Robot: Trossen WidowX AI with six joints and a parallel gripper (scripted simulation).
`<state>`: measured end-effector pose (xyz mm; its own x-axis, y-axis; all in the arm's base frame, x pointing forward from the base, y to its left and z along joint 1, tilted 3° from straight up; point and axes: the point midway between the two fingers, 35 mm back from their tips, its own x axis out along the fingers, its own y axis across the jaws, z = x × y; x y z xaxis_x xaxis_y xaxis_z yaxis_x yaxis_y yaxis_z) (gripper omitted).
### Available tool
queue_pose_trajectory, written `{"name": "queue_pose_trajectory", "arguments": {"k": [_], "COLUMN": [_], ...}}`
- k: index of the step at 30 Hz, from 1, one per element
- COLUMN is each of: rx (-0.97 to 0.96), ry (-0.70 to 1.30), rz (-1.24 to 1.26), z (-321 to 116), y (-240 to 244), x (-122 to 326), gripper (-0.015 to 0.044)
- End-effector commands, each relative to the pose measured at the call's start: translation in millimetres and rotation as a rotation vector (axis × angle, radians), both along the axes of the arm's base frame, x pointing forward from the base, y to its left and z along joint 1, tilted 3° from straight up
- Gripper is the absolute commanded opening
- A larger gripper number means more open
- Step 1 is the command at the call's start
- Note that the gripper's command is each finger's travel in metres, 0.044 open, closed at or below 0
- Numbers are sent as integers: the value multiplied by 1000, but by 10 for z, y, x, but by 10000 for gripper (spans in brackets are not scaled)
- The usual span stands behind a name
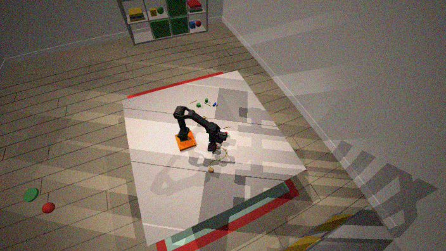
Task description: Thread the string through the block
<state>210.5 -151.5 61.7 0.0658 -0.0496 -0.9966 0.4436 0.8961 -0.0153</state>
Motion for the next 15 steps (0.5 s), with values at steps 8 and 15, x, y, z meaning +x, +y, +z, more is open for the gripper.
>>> {"name": "queue_pose_trajectory", "arguments": {"k": [8, 15], "rx": [8, 8], "ry": [7, 8], "rz": [3, 3], "z": [-210, -325], "y": [13, 17], "x": [-15, -20], "gripper": [122, 122]}}
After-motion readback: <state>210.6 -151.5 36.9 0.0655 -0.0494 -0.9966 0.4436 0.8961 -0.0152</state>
